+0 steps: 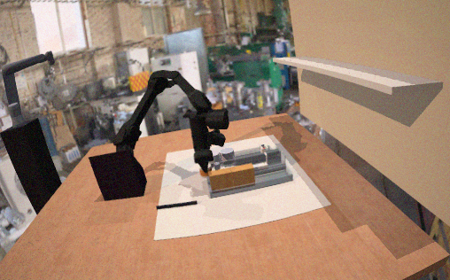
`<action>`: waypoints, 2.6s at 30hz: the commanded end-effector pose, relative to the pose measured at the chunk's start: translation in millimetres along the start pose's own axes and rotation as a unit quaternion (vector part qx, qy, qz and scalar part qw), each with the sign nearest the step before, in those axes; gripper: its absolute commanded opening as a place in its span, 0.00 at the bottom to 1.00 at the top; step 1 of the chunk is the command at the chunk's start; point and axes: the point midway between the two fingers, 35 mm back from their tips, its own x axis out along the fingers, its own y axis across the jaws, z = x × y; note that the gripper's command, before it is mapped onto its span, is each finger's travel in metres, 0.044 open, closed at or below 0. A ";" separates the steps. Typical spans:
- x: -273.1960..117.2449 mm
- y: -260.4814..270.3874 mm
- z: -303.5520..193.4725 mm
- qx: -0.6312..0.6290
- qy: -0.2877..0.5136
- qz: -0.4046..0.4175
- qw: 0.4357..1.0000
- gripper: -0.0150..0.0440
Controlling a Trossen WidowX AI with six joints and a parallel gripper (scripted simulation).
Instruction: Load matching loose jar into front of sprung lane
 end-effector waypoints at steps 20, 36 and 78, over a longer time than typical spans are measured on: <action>-2.9 2.0 14.8 -0.005 -0.009 0.002 1.000 0.25; -4.1 2.7 20.3 -0.005 -0.009 0.002 1.000 0.25; -6.9 4.8 33.2 -0.006 -0.010 0.002 1.000 0.25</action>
